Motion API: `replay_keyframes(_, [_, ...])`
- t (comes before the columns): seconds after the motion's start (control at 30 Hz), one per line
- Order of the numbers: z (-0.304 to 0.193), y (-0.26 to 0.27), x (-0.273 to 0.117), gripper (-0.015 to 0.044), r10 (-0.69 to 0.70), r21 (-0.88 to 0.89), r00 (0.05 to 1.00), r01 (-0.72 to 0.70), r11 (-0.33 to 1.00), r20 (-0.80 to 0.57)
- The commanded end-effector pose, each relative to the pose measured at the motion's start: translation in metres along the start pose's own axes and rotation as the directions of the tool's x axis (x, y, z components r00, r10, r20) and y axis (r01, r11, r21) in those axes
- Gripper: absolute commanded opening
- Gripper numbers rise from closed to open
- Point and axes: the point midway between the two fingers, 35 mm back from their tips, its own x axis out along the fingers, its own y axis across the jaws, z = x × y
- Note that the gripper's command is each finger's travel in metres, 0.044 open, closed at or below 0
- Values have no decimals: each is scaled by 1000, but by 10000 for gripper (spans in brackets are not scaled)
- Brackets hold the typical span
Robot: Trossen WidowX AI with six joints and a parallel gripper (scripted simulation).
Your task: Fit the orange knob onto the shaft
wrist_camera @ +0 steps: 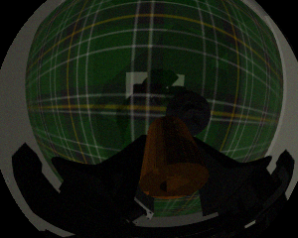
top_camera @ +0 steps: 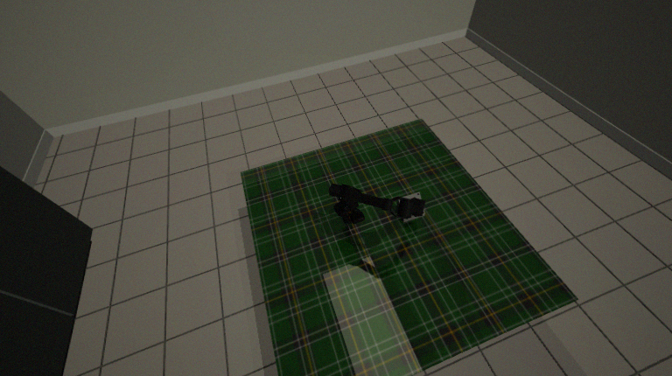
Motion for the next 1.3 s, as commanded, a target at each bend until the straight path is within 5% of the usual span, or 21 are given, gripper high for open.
replay_keyframes(0.0, [-1, -15, 1, 0, -5, -10, 1000, 5, 1000, 6])
replay_keyframes(1.27, [-6, -49, 36, 0, 2, -34, 1000, -2, 999, 8])
